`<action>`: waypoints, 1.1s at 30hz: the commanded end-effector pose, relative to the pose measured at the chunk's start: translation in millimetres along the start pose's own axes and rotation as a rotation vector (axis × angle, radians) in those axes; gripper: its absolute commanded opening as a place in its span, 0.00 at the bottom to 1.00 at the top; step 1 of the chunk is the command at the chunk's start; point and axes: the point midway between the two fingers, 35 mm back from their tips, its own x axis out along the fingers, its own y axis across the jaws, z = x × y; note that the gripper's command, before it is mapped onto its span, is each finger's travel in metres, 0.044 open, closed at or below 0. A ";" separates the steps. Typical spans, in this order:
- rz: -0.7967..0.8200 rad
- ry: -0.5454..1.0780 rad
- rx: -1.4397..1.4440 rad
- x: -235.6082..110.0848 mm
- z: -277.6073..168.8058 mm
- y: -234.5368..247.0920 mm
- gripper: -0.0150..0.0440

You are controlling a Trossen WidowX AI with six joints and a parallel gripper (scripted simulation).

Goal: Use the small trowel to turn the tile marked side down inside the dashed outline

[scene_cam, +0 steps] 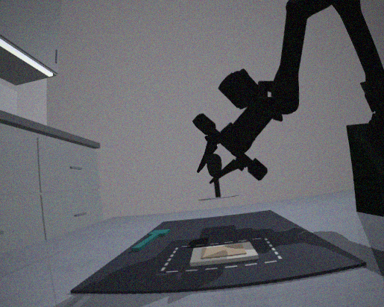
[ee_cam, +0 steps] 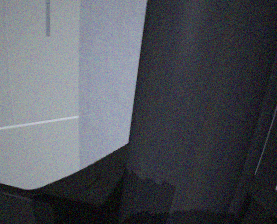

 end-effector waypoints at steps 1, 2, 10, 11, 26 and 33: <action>0.004 -0.047 0.058 5.2 11.8 6.5 0.25; 0.000 -0.064 0.081 7.2 15.7 7.0 0.25; -0.027 -0.201 0.265 21.4 47.3 8.8 0.25; -0.030 -0.219 0.287 22.9 51.2 8.8 0.25; -0.060 -0.506 0.590 35.7 109.1 1.7 0.25; -0.059 -0.643 0.719 37.4 132.1 -3.1 0.25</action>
